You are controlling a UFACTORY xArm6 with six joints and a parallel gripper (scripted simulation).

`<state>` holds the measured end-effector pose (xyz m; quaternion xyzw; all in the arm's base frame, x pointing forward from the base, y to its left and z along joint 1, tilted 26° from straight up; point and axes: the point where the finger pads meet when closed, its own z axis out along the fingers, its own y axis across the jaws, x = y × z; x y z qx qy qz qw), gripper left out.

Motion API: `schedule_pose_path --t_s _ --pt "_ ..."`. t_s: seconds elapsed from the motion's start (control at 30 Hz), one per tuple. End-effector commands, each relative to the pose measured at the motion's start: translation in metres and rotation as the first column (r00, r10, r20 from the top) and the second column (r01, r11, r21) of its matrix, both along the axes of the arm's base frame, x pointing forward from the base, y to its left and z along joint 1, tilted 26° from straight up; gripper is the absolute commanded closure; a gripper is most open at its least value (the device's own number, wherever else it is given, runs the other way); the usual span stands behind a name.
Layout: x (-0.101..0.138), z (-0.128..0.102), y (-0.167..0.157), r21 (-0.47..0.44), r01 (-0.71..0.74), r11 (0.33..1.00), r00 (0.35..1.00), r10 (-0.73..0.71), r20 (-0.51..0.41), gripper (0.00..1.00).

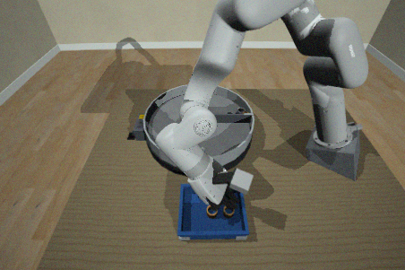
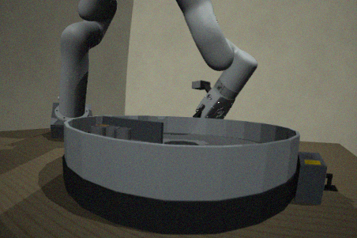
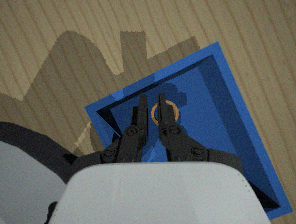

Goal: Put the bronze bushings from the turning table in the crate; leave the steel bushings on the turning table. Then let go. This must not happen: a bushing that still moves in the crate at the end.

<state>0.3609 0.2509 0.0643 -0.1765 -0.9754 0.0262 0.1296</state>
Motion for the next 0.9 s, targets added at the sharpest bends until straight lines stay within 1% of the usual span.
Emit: schedule_pose_path --t_s 0.0,0.4,0.47,0.7,0.87 --pt "-0.003 0.009 0.003 0.002 -0.001 1.000 1.000 0.001 0.003 0.88" --pt "-0.024 0.058 0.015 0.002 -0.001 1.000 1.000 0.001 0.003 0.88" --pt "-0.024 0.058 0.015 0.002 -0.001 1.000 1.000 0.001 0.003 0.88" --pt "-0.033 0.079 0.021 0.002 -0.001 1.000 1.000 0.001 0.003 0.88" --pt "-0.035 0.085 0.022 0.002 -0.001 1.000 1.000 0.001 0.003 0.88"
